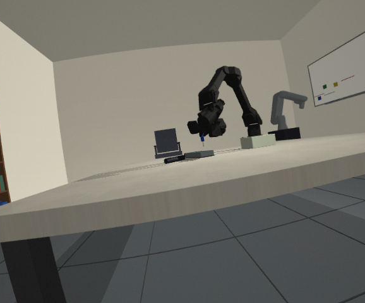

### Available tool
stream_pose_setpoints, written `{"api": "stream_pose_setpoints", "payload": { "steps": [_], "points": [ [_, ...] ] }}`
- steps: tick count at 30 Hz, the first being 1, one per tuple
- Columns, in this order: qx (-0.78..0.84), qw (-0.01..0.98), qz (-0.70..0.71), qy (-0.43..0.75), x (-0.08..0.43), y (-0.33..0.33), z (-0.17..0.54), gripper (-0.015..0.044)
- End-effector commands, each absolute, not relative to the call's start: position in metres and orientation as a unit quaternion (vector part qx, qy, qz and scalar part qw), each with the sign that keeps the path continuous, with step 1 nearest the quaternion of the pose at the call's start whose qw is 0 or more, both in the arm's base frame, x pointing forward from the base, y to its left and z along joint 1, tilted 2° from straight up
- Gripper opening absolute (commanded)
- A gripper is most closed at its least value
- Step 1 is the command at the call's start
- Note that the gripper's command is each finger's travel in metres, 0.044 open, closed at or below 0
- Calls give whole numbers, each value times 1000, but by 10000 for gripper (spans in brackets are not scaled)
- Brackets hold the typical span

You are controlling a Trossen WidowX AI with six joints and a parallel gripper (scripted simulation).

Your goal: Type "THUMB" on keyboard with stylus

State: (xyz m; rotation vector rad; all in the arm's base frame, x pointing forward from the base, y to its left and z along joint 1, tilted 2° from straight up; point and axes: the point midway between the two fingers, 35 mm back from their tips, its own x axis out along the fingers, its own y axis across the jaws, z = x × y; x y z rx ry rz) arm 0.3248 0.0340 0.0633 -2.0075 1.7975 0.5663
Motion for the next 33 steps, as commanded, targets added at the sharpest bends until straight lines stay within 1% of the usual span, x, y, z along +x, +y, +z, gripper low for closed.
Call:
{"api": "stream_pose_setpoints", "payload": {
  "steps": [1,10,18,25,28,33],
  "points": [
    [-715,195,202,640,330,48,64,0],
    [-715,196,201,640,337,77,69,0],
    [-715,196,201,640,337,78,50,0],
    [-715,196,201,640,337,78,49,0],
    [-715,196,201,640,337,78,47,79],
    [-715,196,201,640,337,79,44,81]
  ]
}}
